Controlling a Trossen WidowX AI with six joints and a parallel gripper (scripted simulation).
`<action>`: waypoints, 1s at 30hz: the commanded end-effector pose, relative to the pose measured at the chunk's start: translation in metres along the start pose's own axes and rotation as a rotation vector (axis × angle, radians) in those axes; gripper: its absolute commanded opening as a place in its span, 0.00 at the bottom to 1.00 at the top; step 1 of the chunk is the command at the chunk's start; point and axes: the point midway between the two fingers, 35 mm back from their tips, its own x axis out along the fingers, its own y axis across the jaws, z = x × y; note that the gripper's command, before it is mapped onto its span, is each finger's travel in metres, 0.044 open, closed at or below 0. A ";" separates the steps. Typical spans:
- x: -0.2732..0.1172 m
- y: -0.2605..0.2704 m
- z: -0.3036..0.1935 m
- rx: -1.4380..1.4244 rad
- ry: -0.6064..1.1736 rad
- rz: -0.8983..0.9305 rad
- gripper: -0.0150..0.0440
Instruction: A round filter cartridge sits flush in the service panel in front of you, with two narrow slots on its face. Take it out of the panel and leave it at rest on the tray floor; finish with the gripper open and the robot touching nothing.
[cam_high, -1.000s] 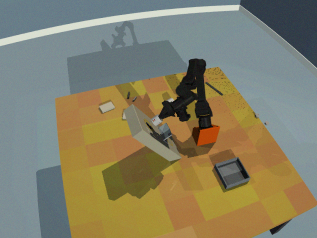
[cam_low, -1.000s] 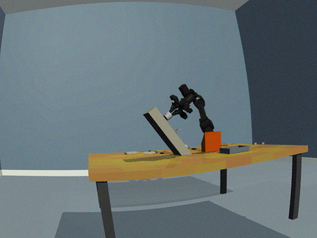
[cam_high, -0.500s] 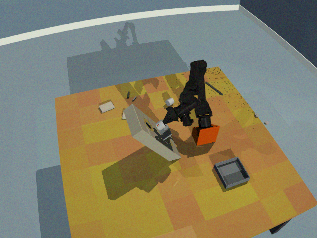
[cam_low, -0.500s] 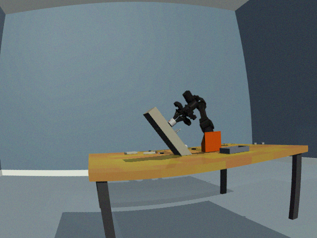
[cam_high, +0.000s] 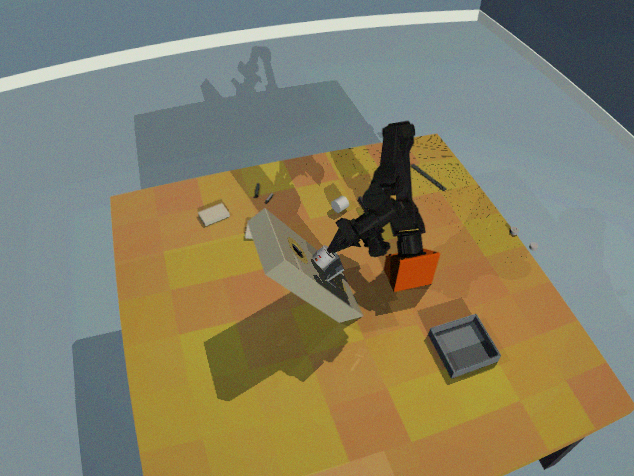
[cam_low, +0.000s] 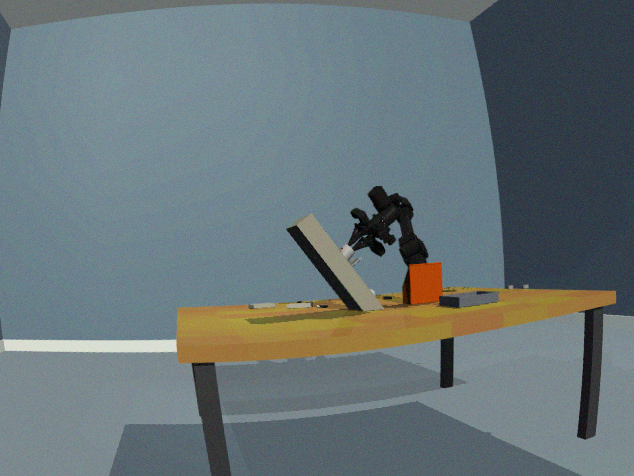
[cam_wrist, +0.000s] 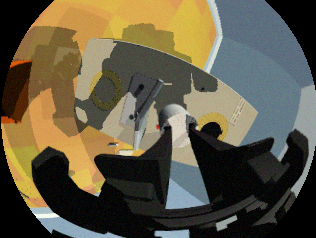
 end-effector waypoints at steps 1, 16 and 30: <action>0.000 -0.002 -0.001 0.005 0.001 -0.003 0.44; -0.010 -0.066 -0.034 0.018 0.007 -0.008 0.44; -0.056 -0.118 -0.059 0.033 0.004 -0.015 0.97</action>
